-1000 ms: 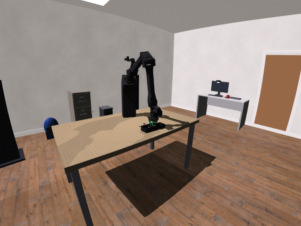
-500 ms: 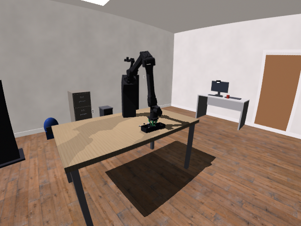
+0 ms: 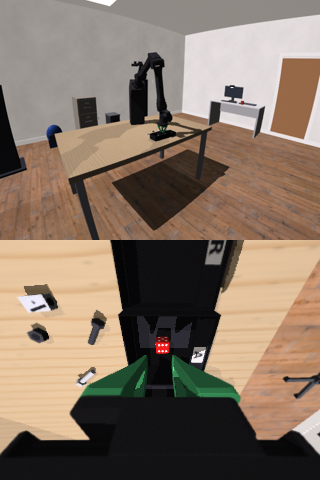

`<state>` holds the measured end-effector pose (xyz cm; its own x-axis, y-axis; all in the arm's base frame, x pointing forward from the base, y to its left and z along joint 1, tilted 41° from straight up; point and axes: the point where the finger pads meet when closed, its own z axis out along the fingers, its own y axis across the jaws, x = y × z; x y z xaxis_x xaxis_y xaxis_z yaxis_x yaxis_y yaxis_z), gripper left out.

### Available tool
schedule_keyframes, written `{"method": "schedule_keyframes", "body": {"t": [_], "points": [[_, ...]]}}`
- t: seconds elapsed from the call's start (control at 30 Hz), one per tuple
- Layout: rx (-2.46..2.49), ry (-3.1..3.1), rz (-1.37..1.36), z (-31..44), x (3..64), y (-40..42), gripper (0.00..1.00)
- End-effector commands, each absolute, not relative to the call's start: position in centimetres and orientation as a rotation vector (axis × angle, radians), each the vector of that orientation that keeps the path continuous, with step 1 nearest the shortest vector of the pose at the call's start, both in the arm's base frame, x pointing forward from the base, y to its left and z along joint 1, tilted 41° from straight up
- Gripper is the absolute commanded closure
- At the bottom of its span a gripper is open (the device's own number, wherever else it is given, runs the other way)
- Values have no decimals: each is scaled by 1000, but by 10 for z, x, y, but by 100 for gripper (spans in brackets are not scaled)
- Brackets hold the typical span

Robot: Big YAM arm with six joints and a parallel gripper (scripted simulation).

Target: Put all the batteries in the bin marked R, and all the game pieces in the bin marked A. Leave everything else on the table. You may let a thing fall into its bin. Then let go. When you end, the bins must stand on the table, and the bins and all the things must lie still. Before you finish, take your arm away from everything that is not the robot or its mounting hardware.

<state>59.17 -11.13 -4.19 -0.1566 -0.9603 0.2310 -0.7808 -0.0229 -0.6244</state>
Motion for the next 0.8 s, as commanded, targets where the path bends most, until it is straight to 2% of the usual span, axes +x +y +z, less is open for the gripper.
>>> {"method": "schedule_keyframes", "body": {"t": [0.0,0.77], "points": [[-1842,1967,-949,-29,588,-97,71],[-1841,1973,-953,-16,574,-96,71]]}}
